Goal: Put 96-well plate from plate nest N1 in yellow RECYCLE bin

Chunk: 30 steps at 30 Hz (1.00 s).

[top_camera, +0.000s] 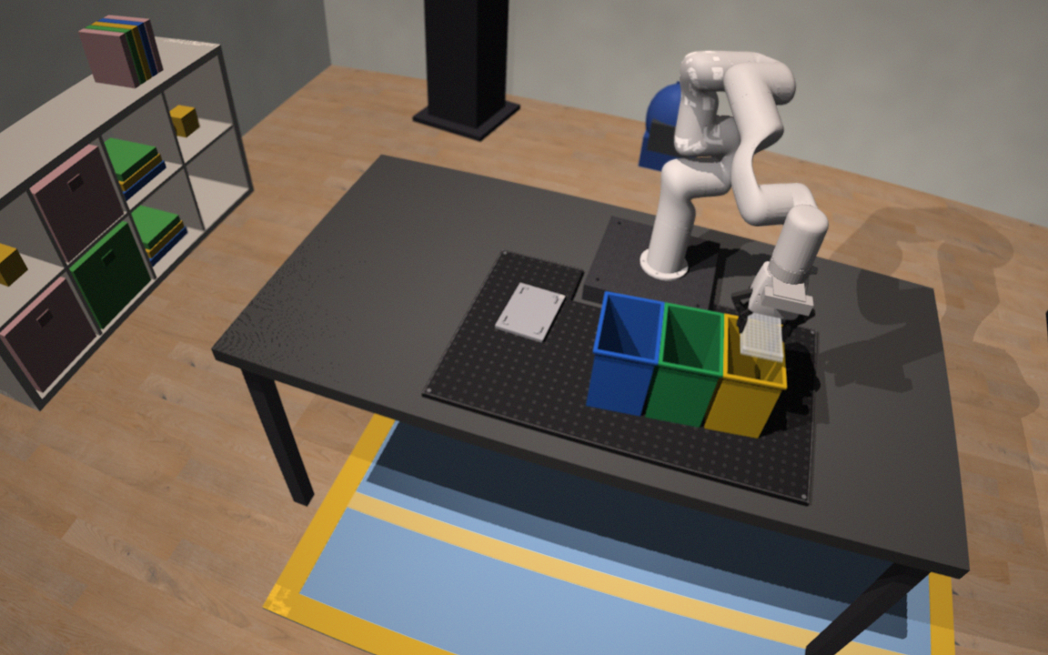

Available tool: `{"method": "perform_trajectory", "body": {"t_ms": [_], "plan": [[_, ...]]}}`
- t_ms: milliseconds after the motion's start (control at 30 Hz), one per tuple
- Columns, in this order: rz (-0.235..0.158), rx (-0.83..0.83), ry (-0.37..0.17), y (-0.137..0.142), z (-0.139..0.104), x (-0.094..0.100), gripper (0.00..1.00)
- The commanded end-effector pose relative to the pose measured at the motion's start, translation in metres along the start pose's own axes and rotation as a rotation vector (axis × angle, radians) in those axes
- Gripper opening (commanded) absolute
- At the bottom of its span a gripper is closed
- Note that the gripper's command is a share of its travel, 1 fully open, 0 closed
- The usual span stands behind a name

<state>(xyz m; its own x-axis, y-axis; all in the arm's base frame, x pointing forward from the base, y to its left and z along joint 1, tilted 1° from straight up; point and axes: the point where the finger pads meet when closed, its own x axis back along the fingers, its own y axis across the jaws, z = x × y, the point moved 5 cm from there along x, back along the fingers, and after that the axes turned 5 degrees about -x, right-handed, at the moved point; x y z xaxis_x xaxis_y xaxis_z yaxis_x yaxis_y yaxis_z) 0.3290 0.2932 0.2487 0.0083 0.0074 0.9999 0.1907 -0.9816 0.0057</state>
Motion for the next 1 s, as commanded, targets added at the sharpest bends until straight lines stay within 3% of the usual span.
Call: {"method": "perform_trajectory", "body": {"t_ms": [0, 733, 967], "plan": [[0.002, 0.000, 0.004, 0.000, 0.001, 0.002, 0.00], [0.002, 0.000, 0.004, 0.000, 0.001, 0.002, 0.00], [0.002, 0.000, 0.004, 0.000, 0.000, -0.010, 0.00]]}}
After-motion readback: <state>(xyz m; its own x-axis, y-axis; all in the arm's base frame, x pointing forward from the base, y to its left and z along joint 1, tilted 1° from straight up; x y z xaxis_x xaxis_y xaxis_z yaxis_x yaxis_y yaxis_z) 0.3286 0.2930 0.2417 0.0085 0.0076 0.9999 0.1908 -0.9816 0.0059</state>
